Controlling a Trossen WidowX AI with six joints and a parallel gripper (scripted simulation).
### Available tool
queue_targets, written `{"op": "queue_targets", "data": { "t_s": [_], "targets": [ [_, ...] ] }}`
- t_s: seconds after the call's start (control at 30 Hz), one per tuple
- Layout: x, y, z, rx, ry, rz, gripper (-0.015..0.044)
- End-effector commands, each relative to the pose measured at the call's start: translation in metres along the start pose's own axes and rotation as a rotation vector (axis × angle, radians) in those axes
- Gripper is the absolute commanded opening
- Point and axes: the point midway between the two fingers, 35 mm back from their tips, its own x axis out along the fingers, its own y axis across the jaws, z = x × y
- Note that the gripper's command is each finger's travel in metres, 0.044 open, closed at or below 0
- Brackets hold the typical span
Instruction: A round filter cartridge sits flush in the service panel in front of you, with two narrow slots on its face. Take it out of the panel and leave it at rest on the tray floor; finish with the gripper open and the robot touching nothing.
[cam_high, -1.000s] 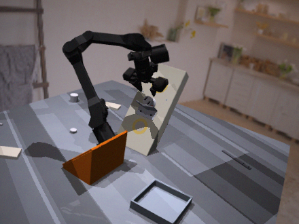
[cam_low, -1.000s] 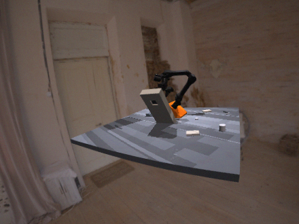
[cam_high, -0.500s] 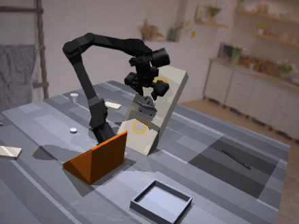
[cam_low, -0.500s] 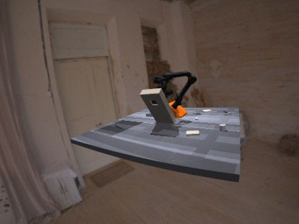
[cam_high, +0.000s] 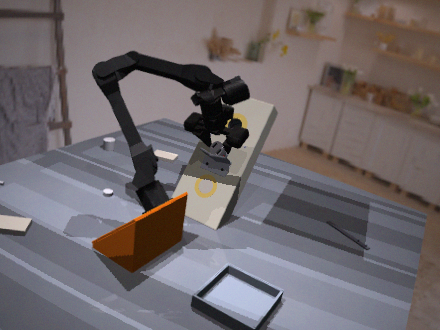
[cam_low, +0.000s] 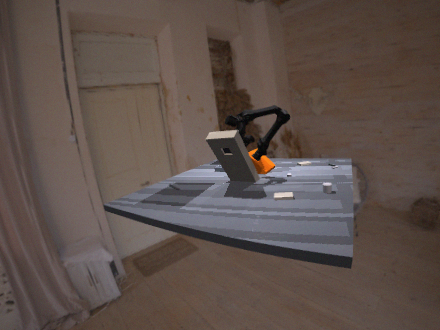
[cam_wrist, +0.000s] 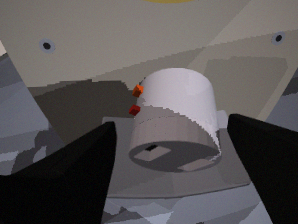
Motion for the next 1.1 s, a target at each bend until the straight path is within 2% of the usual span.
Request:
{"op": "queue_targets", "data": {
  "t_s": [0.0,0.03,0.3,0.57,0.77,1.07],
  "targets": [
    [0.0,0.0,0.0,0.0,0.0,0.0,0.0278],
    [0.0,0.0,0.0,0.0,0.0,0.0,0.0252],
    [0.0,0.0,0.0,0.0,0.0,0.0,0.0199],
    [-0.005,0.0,0.011,0.001,-0.001,0.0,0.0],
    [-0.013,-0.001,0.023,0.001,-0.001,-0.001,0.0],
    [-0.055,-0.004,0.028,0.003,0.004,-0.01,0.0]
  ]
}}
